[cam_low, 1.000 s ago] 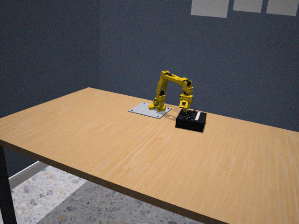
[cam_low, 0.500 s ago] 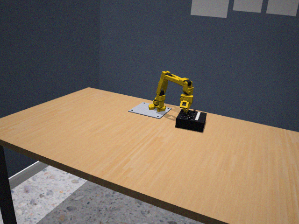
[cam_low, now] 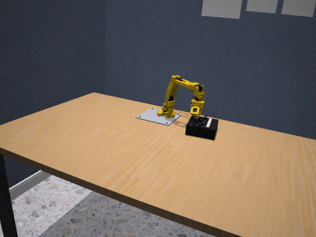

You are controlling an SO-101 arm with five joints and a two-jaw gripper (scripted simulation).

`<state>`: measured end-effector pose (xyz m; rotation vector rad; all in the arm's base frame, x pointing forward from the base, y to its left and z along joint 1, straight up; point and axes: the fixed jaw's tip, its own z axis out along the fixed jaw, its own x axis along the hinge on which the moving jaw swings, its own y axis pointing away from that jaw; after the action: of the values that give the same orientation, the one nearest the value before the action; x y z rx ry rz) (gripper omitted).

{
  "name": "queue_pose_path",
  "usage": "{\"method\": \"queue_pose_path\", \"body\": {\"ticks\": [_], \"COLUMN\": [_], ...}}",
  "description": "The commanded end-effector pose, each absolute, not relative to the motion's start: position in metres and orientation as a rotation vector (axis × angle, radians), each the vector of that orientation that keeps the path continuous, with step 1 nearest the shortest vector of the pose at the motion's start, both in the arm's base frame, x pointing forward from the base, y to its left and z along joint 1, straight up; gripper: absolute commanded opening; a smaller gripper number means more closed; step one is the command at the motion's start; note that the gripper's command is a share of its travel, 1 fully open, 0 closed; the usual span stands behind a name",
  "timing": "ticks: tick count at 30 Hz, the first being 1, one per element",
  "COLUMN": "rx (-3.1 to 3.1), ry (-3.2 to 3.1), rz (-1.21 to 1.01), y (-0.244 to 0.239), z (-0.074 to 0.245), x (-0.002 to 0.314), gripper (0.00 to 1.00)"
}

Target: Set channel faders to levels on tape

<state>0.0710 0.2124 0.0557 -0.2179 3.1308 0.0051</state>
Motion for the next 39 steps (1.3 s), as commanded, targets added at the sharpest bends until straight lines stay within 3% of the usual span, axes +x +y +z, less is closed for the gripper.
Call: {"method": "queue_pose_path", "body": {"ticks": [1,39], "rx": [-0.221,-0.221], "ry": [3.135,3.135], "rz": [-0.004,-0.004], "y": [0.2152,0.2217], "z": [0.0535,0.0539], "x": [0.0688,0.0677], "gripper": [0.00,0.00]}}
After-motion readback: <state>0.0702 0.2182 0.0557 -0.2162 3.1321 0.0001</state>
